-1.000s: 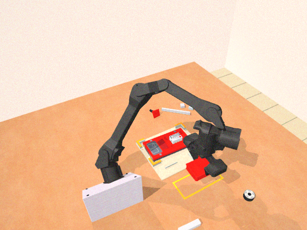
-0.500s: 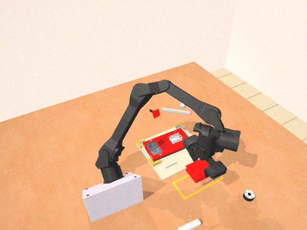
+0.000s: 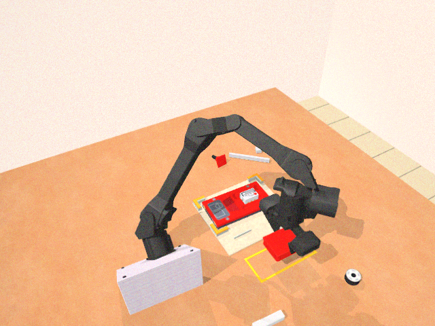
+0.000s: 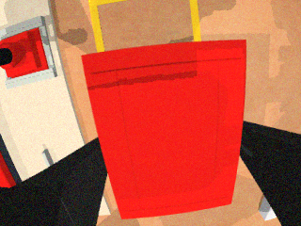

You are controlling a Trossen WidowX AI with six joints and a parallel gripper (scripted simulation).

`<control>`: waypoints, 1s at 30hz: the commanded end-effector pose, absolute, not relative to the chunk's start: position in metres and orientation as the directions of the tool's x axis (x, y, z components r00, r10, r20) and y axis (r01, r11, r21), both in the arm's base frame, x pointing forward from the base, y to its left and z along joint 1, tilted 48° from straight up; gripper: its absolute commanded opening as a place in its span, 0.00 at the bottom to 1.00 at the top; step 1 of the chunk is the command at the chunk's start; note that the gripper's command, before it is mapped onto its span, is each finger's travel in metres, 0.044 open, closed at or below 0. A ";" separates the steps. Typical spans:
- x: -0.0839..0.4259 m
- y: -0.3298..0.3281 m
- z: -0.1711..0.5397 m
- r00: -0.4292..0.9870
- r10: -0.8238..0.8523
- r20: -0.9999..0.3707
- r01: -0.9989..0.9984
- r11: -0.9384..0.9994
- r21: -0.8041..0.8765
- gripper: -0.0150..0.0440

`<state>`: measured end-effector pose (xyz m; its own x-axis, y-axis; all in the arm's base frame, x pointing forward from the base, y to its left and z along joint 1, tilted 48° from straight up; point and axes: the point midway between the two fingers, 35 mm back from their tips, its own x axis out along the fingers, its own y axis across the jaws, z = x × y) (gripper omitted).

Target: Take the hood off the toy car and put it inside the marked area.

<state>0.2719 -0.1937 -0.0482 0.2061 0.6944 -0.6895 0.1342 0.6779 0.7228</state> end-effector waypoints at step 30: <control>0.276 -0.175 -0.064 0.210 0.698 -0.685 0.139 0.672 0.727 0.25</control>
